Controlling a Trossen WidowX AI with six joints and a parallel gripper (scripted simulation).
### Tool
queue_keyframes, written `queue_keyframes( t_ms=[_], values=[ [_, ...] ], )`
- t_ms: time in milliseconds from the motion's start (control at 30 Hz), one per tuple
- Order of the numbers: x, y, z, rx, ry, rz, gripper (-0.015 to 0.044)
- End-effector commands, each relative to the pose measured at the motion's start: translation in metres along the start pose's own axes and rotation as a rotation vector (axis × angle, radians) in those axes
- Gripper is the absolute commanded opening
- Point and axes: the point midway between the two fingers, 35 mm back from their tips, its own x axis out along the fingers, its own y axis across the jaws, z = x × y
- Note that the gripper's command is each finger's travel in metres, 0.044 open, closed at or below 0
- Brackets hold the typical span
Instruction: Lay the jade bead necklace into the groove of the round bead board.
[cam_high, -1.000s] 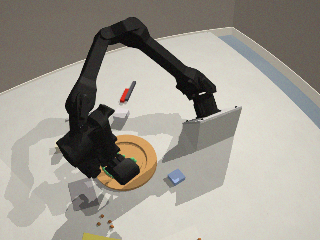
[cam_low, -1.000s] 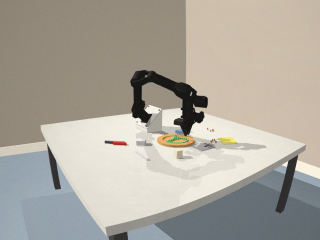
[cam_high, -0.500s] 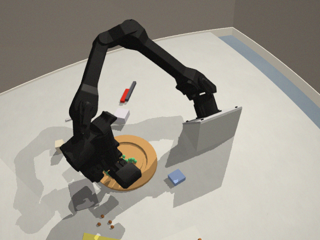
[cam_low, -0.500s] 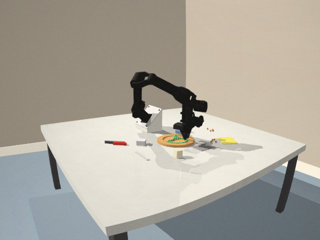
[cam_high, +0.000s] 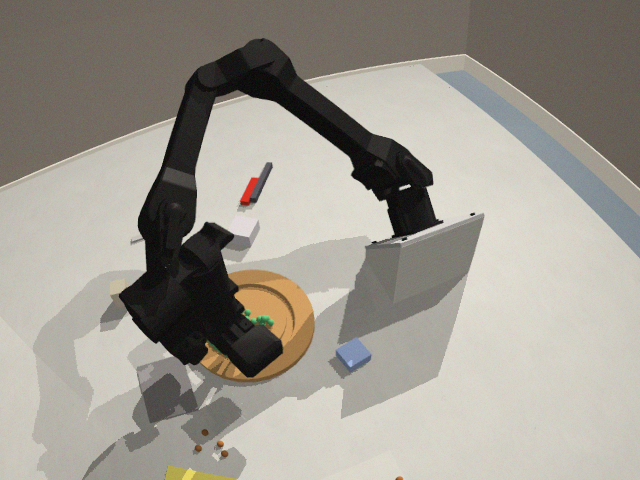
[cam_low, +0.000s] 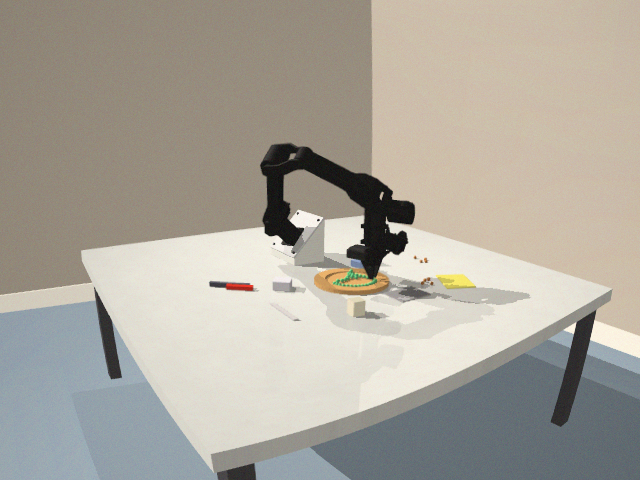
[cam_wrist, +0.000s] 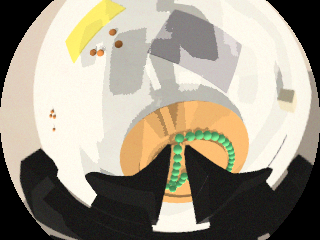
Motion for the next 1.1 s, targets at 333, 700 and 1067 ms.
queue_keyframes(
  t_ms=[333, 700, 1067],
  values=[
    [-0.0004, -0.0001, 0.0, 0.0, 0.0, 0.0, 0.0],
    [-0.0004, -0.0001, 0.0, 0.0, 0.0, 0.0, 0.0],
    [-0.0061, 0.0, -0.0004, -0.006, 0.001, -0.005, 0.0]
  ],
)
